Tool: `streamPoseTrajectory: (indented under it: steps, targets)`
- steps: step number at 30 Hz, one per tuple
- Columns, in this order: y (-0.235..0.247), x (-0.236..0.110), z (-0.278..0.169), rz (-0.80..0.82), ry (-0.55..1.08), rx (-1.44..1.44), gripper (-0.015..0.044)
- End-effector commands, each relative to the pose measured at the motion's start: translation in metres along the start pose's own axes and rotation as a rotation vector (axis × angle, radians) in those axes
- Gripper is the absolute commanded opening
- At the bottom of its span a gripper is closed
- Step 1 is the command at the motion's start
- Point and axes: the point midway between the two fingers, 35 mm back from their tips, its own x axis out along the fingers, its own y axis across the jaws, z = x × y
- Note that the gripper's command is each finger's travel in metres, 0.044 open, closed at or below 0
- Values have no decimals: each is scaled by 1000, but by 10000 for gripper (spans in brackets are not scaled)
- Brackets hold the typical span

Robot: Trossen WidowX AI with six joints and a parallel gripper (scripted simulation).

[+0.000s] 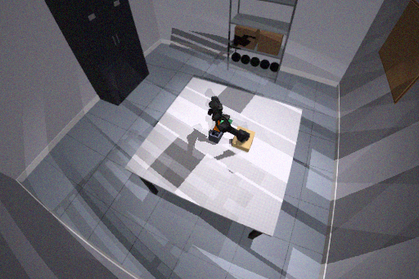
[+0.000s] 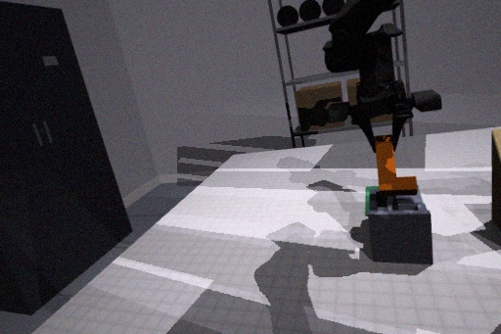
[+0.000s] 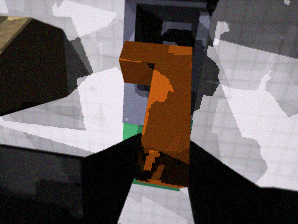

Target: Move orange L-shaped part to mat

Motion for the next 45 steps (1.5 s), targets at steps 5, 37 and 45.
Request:
streamPoseTrajectory:
  steps: [5, 37, 45]
  targets:
    - [3, -2, -36, -6, 8, -6, 0]
    - [9, 3, -127, -7, 15, -8, 0]
    - [9, 16, -127, -7, 14, -8, 0]
